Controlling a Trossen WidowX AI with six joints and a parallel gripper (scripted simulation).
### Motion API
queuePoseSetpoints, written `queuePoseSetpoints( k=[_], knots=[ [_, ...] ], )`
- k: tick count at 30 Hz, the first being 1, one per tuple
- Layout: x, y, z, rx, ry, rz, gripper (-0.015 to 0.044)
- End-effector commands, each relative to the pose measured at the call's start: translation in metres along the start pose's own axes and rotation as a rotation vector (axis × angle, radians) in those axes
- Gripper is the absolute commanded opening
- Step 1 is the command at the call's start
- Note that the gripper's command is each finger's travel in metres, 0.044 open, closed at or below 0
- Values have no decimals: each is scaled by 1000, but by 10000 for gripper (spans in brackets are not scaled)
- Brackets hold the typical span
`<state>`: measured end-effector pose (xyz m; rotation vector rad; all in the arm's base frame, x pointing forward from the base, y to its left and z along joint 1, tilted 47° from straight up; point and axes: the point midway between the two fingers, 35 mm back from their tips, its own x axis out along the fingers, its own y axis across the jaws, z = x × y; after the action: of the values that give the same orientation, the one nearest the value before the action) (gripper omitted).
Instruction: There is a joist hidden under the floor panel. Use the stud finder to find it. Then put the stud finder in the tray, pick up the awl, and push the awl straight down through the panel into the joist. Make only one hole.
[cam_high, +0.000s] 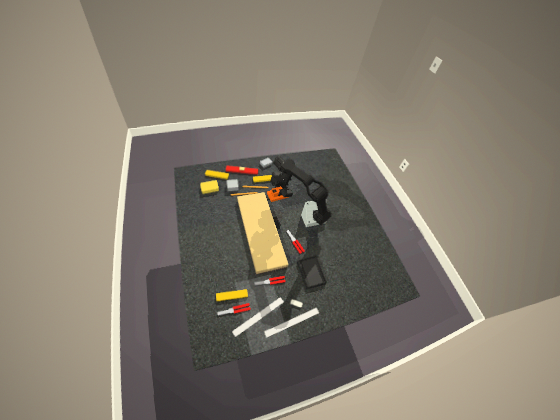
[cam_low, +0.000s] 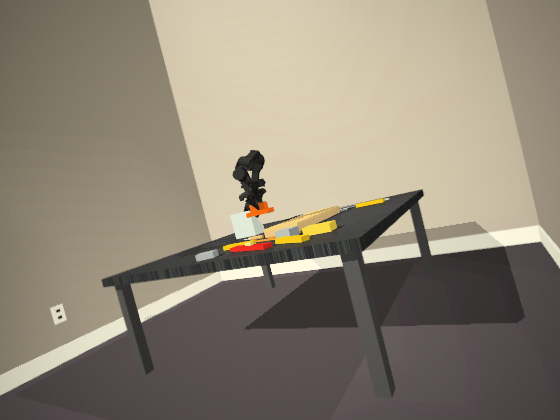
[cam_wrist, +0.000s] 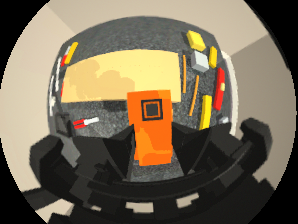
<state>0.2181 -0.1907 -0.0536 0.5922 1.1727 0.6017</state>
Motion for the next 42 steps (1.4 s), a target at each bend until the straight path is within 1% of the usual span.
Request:
queuePoseSetpoints(
  k=[1,15,30,42],
  knots=[
    [-1,-8,16,12,-8,-8,0],
    [6,-32,69,54,-10,-22,0],
    [23,-46,126,96,-17,-26,0],
    [34,-47,130,100,-18,-26,0]
  ],
)
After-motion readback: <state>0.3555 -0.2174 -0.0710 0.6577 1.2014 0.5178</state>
